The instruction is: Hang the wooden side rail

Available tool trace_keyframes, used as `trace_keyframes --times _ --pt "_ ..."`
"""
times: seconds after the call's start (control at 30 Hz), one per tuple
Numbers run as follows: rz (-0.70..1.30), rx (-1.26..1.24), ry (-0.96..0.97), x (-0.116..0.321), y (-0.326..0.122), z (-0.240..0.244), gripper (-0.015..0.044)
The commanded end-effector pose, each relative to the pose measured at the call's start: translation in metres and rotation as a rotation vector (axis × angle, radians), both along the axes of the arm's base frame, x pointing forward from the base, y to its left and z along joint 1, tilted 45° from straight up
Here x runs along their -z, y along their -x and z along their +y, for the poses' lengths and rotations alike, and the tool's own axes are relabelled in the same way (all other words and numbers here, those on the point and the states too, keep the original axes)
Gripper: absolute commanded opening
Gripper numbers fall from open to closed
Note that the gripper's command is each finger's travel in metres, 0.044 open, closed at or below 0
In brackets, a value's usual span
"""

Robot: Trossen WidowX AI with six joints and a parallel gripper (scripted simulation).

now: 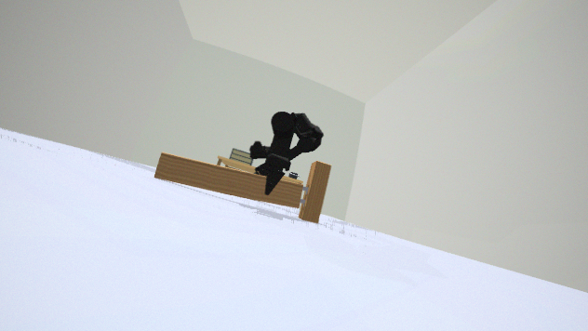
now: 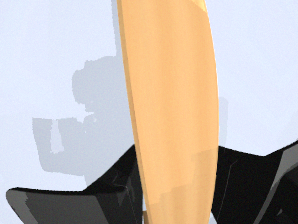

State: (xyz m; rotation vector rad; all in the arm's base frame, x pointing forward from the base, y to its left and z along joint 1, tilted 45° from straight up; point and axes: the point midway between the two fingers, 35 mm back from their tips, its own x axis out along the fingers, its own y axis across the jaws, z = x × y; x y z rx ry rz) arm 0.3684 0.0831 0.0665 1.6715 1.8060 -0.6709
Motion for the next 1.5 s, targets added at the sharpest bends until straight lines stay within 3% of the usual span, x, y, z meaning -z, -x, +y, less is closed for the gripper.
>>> trace_keyframes --times 0.0,1.47 --pt "-0.005 0.007 -0.002 -0.0028 -0.0017 -0.0004 0.0000" --pt "-0.005 0.007 -0.002 -0.0068 -0.0005 0.0022 0.0000"
